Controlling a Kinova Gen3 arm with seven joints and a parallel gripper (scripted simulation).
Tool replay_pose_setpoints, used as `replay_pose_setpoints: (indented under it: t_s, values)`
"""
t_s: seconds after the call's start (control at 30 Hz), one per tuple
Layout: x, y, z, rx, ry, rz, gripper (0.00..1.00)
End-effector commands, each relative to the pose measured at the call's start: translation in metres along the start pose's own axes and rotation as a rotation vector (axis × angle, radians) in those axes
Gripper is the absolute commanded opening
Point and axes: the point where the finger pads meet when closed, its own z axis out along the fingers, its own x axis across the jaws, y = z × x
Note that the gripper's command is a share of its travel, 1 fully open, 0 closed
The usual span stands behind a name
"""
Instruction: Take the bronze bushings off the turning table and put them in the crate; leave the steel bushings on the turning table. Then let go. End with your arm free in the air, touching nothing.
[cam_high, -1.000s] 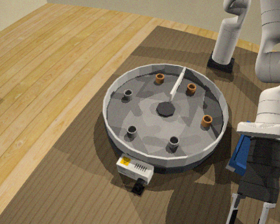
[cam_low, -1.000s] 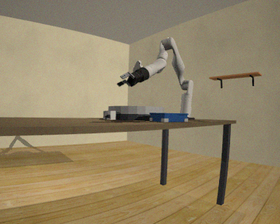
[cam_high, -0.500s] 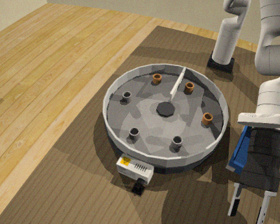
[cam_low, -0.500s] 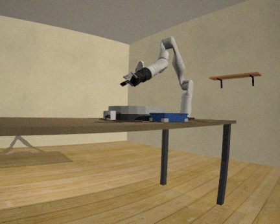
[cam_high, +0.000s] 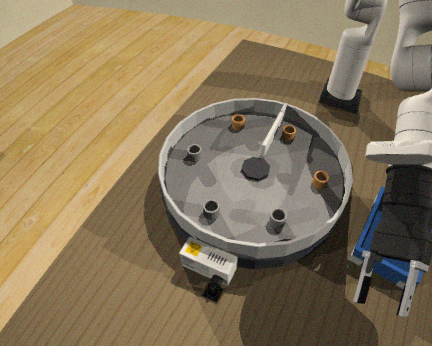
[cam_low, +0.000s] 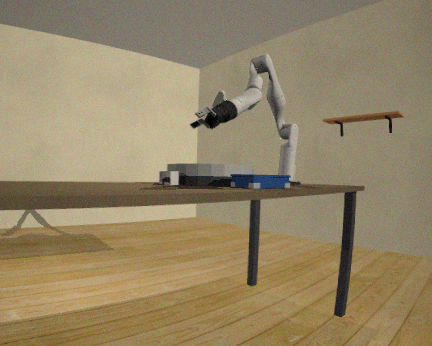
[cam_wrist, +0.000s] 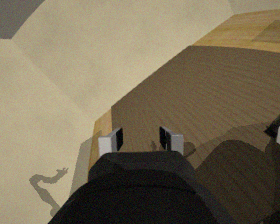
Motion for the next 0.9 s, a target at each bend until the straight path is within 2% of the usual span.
replay_pose_setpoints:
  t_s: [0.0, 0.07, 0.47, 0.63, 0.87]
  values:
    - [0.002, -0.007, -0.027, 0.005, -0.002, -0.001, 1.0]
    - [0.005, -0.01, -0.048, 0.005, -0.002, -0.001, 1.0]
    - [0.005, -0.01, -0.048, 0.005, -0.002, -0.001, 1.0]
    - [0.013, -0.016, -0.101, 0.004, -0.001, -0.001, 1.0]
    - [0.013, -0.016, -0.101, 0.004, -0.001, -0.001, 1.0]
